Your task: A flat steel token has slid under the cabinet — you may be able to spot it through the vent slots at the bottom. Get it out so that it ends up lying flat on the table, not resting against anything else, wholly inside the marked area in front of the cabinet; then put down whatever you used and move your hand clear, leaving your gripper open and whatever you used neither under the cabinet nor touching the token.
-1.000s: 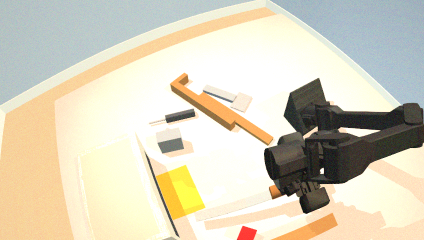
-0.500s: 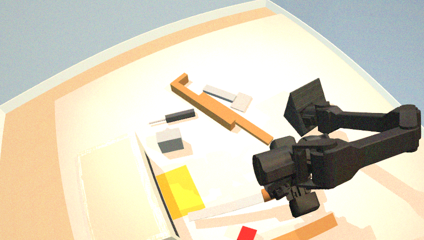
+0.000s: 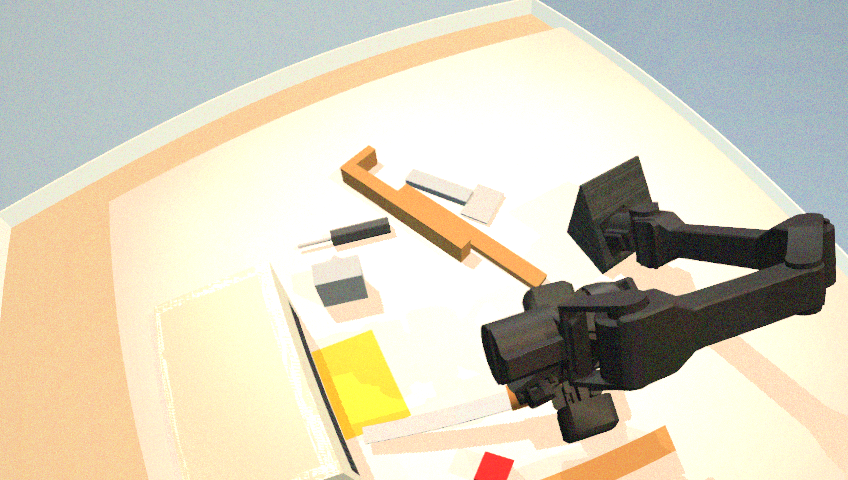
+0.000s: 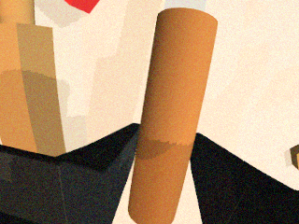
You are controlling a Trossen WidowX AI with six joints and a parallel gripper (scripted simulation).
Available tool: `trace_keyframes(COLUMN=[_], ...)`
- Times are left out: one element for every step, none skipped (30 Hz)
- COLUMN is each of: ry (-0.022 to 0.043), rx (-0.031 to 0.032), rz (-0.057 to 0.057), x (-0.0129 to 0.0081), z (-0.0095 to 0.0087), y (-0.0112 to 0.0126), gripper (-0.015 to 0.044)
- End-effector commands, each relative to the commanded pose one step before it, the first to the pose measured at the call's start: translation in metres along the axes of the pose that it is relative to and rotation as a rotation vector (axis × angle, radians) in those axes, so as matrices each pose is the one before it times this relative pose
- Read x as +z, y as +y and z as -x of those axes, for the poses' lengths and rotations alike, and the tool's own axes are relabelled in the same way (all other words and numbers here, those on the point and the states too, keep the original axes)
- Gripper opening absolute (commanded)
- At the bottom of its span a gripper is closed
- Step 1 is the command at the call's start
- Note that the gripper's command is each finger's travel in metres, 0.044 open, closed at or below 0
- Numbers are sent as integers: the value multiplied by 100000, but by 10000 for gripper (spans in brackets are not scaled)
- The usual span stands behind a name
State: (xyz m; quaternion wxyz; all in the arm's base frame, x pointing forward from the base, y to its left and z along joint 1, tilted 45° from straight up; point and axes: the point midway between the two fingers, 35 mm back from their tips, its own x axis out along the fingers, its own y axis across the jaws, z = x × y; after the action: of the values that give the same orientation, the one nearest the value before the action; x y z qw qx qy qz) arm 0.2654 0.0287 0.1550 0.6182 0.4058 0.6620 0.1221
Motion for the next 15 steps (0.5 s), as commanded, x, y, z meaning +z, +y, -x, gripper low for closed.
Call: trace_keyframes(ry=[-1148,36,36,36,36,33,33,30,27,24,22,19,18,17,17], rx=[544,25,26,26,27,25,25,24,22,20,19,18,17,16,17], rz=[-138,-116,-116,-116,-116,-106,-104,-94,-88,-80,-70,-60,-43,-47,-56], x=[609,132,132,131,130,120,118,105,93,83,75,69,59,47,42], z=[-112,-140,-150,-161,-174,-174,-187,-186,-185,-184,-185,-186,-183,-177,-187], y=[104,-6,-7,-7,-7,-7,-7,-6,-7,-7,-6,-5,-11,-14,-18], gripper=[0,0,0,0,0,0,0,0,0,0,0,0,0,0,0])
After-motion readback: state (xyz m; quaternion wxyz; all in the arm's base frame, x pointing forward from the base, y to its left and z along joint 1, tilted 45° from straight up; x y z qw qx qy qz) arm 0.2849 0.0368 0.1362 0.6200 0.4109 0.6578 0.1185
